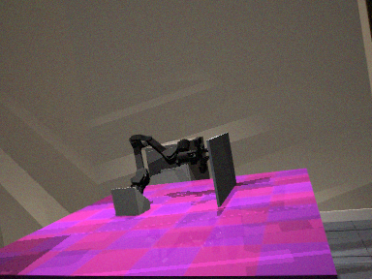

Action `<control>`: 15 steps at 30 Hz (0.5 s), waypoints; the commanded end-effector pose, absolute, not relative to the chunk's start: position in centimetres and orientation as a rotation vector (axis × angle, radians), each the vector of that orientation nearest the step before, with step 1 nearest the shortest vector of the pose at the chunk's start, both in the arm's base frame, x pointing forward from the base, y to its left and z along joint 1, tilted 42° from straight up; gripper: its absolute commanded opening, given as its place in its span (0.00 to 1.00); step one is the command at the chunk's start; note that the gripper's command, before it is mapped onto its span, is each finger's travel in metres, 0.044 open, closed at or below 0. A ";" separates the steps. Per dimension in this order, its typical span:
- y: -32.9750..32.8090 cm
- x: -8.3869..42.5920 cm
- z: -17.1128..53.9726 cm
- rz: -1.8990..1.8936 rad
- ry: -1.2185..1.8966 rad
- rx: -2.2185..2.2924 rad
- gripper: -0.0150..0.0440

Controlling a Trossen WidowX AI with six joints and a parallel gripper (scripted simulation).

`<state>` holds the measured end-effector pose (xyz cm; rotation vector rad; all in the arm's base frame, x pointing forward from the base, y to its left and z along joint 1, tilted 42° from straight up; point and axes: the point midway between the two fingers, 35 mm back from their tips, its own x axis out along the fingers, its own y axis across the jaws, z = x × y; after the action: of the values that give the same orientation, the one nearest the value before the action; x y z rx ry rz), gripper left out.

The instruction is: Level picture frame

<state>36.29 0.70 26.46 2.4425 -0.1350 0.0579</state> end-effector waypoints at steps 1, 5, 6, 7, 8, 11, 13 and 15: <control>0.6 36.3 26.6 0.063 -0.145 2.448 0.25; 0.6 36.3 26.6 0.063 -0.145 2.448 0.25; 0.6 36.3 26.6 0.063 -0.145 2.448 0.25; 0.6 36.3 26.6 0.063 -0.145 2.448 0.25; 0.6 36.3 26.6 0.063 -0.145 2.448 0.25; 0.6 36.3 26.7 0.063 -0.145 2.448 0.25; 0.6 36.3 26.7 0.063 -0.145 2.448 0.25; 0.6 36.3 26.7 0.063 -0.145 2.448 0.25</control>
<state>36.30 0.75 26.47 2.4426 -0.1330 0.0581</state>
